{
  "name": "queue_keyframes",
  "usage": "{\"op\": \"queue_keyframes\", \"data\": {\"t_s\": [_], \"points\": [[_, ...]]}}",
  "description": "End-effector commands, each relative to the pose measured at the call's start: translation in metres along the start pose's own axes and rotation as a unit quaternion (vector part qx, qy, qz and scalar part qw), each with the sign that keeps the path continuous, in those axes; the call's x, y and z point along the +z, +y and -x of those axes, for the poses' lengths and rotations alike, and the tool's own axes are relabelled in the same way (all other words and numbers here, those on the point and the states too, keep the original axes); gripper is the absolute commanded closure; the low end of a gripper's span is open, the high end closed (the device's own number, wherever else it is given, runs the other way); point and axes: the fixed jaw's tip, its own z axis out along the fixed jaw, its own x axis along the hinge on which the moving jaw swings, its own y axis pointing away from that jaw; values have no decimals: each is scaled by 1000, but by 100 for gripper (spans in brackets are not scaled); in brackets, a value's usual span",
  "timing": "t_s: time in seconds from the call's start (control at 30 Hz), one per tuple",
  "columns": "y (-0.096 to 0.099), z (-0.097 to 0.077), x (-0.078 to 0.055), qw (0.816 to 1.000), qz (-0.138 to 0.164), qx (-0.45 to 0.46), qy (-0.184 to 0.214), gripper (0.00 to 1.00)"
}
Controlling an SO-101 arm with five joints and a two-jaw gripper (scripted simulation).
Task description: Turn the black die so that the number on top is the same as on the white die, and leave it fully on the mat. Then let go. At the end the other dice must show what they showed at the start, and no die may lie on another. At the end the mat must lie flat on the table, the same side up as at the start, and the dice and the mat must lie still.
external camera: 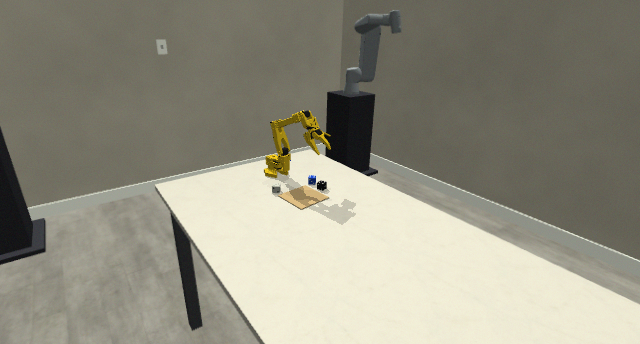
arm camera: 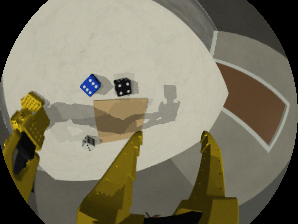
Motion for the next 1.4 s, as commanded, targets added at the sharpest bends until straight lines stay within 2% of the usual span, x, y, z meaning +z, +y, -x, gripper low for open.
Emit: {"op": "queue_keyframes", "data": {"t_s": [0.0, 0.17, 0.37, 0.43, 0.6, 0.73, 0.87, 1.37], "points": [[-10, 1, -10, 999, -34, -5, -1, 65], [-6, 1, 3, 1000, 2, -5, -2, 65], [8, 1, 32, 996, 86, -5, -5, 65], [8, 1, 32, 996, 86, -5, -5, 65], [23, 2, 55, 987, 158, -5, -7, 65], [32, 2, 66, 981, 196, -5, -8, 65], [36, 2, 70, 978, 209, -5, -8, 65], [36, 2, 70, 978, 210, -5, -9, 65]]}}
